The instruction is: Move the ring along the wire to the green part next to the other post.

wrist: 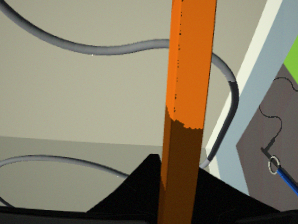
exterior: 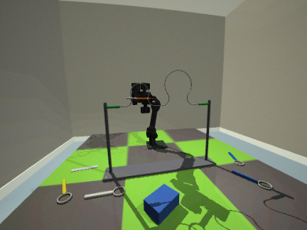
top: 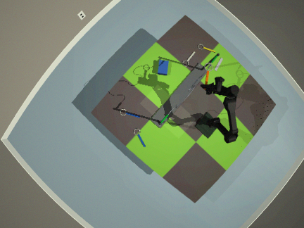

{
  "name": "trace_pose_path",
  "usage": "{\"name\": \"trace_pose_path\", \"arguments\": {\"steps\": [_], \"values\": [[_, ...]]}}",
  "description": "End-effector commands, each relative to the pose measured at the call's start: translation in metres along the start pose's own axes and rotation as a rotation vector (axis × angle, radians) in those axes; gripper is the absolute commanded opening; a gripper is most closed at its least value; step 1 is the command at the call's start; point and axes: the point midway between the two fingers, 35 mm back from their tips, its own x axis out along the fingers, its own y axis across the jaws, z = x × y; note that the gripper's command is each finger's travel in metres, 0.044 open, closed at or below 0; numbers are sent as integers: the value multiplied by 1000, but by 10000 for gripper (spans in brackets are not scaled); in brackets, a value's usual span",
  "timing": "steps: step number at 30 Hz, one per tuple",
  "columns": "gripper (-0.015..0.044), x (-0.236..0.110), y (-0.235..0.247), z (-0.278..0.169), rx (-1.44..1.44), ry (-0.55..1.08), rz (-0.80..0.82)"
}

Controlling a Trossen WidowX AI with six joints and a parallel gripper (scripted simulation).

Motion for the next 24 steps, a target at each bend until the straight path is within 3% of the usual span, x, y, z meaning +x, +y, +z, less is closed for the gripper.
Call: {"name": "trace_pose_path", "arguments": {"steps": [1, 24], "values": [[-150, 0, 8, -1, 51, 7, 25], [-150, -2, 32, 4, 63, 8, 28]]}}
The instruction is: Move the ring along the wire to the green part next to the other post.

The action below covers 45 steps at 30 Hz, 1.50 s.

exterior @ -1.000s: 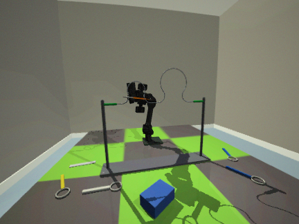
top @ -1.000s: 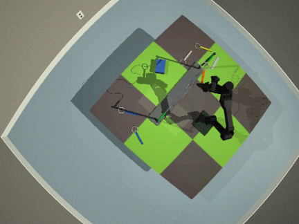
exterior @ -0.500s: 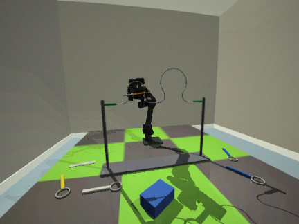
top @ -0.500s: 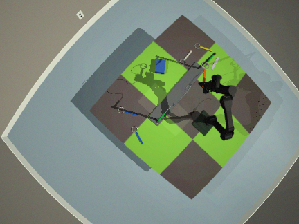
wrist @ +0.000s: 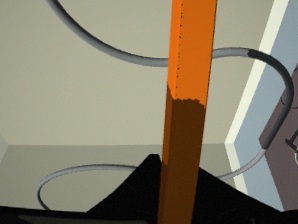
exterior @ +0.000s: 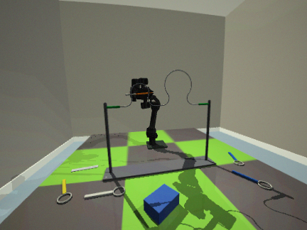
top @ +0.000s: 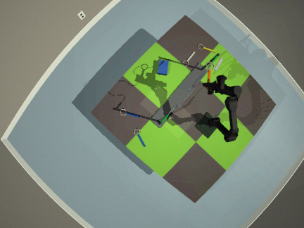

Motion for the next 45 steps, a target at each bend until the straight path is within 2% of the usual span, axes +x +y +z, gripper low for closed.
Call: {"name": "trace_pose_path", "arguments": {"steps": [1, 45], "values": [[-150, 0, 0, 0, -36, 7, -20], [-150, -11, -45, 19, -776, 7, -450]]}}
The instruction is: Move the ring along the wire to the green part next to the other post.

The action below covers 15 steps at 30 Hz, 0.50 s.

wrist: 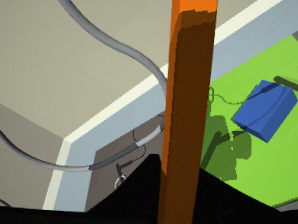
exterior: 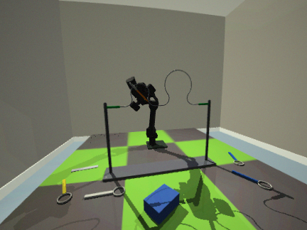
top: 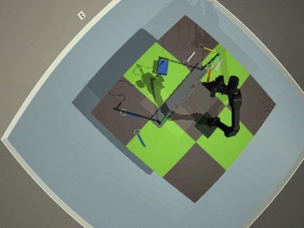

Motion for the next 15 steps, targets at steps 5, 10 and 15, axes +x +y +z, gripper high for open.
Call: {"name": "trace_pose_path", "arguments": {"steps": [5, 10, 15], "values": [[-150, -1, -11, 1, -146, -1, -91], [-150, -1, -17, 3, -235, -1, -143], [-150, -2, -23, 4, -324, -2, -196]]}}
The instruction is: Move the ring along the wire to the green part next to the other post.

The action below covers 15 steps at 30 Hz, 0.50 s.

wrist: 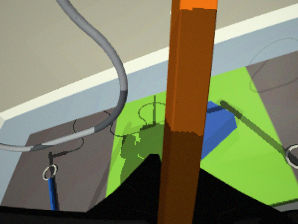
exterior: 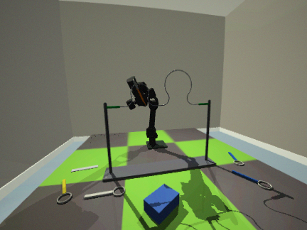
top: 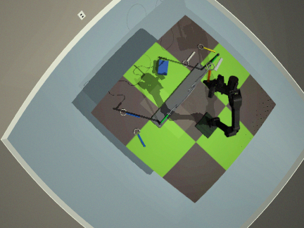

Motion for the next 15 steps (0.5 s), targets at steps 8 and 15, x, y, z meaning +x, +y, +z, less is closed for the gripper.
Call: {"name": "trace_pose_path", "arguments": {"steps": [8, 15], "values": [[-150, -1, -13, 1, -183, -1, -112], [-150, -2, -22, 3, -308, -3, -186]]}}
